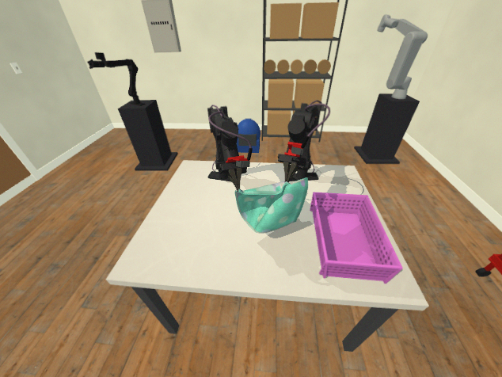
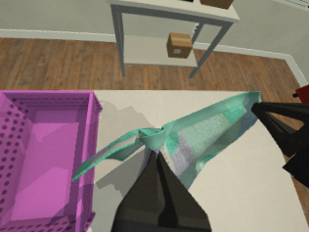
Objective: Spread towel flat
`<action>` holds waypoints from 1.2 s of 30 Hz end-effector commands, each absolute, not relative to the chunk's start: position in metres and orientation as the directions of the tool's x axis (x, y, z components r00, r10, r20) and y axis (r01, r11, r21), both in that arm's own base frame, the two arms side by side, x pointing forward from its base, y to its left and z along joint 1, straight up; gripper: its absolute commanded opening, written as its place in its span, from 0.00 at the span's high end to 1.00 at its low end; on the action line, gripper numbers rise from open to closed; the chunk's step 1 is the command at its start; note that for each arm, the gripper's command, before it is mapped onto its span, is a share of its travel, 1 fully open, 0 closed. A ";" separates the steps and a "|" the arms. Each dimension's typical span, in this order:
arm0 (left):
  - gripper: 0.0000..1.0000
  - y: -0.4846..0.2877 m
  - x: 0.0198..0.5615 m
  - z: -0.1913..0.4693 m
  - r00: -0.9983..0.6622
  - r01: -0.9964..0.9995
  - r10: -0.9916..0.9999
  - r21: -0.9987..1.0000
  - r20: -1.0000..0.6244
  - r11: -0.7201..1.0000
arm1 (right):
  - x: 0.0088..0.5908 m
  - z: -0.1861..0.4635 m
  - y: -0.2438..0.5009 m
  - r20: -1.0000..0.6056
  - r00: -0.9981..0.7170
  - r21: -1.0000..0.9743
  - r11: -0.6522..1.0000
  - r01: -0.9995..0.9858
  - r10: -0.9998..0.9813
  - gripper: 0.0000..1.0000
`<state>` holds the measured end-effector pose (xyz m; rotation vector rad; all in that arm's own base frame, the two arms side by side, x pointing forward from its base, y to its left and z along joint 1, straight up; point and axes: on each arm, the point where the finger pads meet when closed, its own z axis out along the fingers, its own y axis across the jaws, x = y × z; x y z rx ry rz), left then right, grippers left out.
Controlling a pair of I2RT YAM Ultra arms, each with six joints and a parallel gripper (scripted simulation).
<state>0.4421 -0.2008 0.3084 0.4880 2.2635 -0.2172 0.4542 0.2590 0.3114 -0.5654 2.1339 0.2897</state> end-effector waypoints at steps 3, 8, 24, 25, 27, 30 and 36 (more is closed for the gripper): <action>1.00 -0.198 0.401 0.282 -0.703 0.445 0.348 -0.002 -0.620 0.896 | 0.422 0.284 0.252 -0.688 -0.623 0.001 0.858 -0.514 -0.372 1.00; 0.88 -0.192 0.408 0.299 -0.684 0.428 0.326 0.003 -0.653 0.904 | 0.424 0.286 0.247 -0.690 -0.625 0.000 0.863 -0.505 -0.365 0.88; 0.36 -0.180 0.406 0.306 -0.690 0.406 0.309 0.003 -0.655 0.914 | 0.426 0.308 0.231 -0.725 -0.605 0.000 0.879 -0.478 -0.329 0.36; 0.36 -0.180 0.406 0.306 -0.690 0.406 0.309 0.003 -0.655 0.914 | 0.426 0.308 0.231 -0.725 -0.605 0.000 0.879 -0.478 -0.329 0.36; 0.36 -0.170 0.404 0.314 -0.690 0.388 0.293 0.003 -0.661 0.922 | 0.431 0.316 0.221 -0.738 -0.600 0.000 0.889 -0.458 -0.310 0.36; 0.36 -0.172 0.403 0.314 -0.688 0.394 0.297 0.003 -0.661 0.919 | 0.430 0.316 0.222 -0.738 -0.599 0.000 0.888 -0.461 -0.311 0.36; 0.36 -0.146 0.400 0.333 -0.672 0.344 0.248 0.003 -0.697 0.939 | 0.444 0.340 0.201 -0.793 -0.554 -0.001 0.911 -0.413 -0.252 0.36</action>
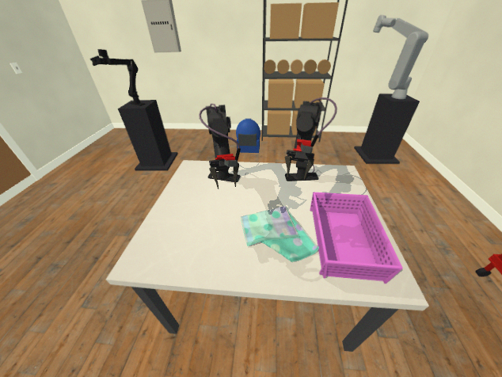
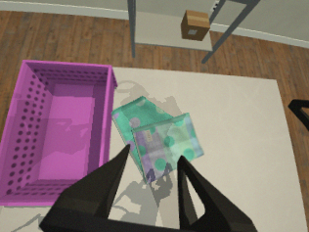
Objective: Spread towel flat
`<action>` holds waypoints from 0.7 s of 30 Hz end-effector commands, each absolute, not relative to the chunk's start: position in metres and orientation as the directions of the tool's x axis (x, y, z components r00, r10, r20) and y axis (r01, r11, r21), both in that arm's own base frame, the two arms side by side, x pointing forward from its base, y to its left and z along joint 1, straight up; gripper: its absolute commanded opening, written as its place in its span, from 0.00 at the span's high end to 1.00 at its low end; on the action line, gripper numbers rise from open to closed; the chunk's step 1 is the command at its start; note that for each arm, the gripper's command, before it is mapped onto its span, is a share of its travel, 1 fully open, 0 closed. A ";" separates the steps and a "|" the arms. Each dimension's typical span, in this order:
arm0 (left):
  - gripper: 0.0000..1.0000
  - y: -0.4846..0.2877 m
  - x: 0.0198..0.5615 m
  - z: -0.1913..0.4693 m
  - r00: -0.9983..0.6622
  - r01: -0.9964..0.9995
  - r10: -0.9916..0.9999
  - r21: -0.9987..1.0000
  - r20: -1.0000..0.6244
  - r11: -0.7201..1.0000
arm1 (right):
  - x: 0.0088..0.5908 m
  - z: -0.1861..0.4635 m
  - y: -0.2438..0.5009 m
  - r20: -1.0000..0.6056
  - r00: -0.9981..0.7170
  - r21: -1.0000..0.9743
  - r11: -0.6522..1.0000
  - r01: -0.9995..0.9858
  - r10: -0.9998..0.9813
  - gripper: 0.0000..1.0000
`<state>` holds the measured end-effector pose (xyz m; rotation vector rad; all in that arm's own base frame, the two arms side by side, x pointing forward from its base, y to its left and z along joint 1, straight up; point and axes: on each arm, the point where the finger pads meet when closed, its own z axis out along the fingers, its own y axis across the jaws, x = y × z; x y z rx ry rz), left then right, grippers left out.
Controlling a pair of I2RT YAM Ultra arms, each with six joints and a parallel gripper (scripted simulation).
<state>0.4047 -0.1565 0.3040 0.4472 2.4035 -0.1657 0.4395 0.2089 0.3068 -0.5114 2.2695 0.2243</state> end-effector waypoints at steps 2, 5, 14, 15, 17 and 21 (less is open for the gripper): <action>0.36 -0.136 0.400 0.328 -0.675 0.324 0.233 0.003 -0.700 0.946 | 0.448 0.348 0.192 -0.810 -0.538 -0.001 0.919 -0.394 -0.231 0.36; 0.36 -0.129 0.398 0.334 -0.667 0.309 0.219 0.003 -0.712 0.951 | 0.451 0.354 0.185 -0.823 -0.526 0.000 0.925 -0.380 -0.216 0.36; 0.36 -0.131 0.399 0.334 -0.670 0.313 0.220 0.000 -0.709 0.950 | 0.452 0.336 0.187 -0.797 -0.558 0.000 0.924 -0.383 -0.231 0.36; 0.36 -0.131 0.399 0.334 -0.670 0.313 0.220 0.000 -0.709 0.950 | 0.452 0.336 0.187 -0.797 -0.558 0.000 0.924 -0.383 -0.231 0.36; 0.36 -0.131 0.399 0.334 -0.670 0.313 0.220 0.000 -0.709 0.950 | 0.452 0.336 0.187 -0.797 -0.558 0.000 0.924 -0.383 -0.231 0.36; 0.36 -0.131 0.399 0.334 -0.670 0.313 0.220 0.000 -0.709 0.950 | 0.452 0.336 0.187 -0.797 -0.558 0.000 0.924 -0.383 -0.231 0.36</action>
